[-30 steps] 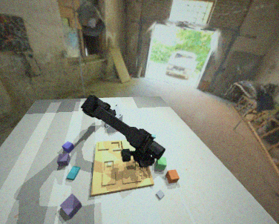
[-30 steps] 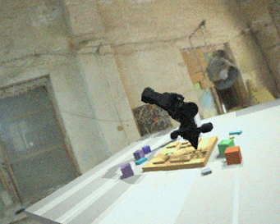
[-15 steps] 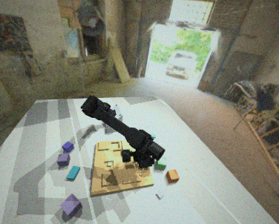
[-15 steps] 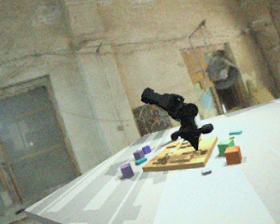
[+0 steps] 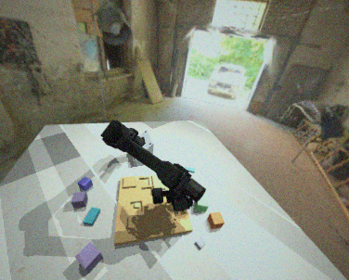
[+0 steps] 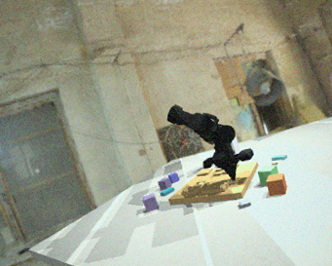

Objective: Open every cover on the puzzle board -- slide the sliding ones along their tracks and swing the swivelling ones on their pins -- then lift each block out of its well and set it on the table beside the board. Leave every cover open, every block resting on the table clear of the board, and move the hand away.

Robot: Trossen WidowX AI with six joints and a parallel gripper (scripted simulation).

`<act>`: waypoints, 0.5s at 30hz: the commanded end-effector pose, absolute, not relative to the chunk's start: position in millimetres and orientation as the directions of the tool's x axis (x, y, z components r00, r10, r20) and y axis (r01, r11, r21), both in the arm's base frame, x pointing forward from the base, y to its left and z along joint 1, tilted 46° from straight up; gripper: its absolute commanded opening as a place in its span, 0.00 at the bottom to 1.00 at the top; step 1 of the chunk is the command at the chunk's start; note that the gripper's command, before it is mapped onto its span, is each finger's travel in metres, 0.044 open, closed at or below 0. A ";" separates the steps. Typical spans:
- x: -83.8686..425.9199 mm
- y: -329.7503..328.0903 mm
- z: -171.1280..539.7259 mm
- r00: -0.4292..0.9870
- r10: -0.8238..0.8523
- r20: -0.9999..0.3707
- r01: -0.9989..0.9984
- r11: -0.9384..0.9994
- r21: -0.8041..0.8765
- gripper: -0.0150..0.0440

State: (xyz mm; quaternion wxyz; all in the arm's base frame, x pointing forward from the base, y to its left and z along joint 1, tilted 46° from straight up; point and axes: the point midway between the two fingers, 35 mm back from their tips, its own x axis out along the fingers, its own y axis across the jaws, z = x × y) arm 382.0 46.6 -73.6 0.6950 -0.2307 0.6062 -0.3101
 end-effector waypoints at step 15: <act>405.8 37.9 -67.7 0.073 -0.714 -0.697 0.151 0.698 -0.700 0.25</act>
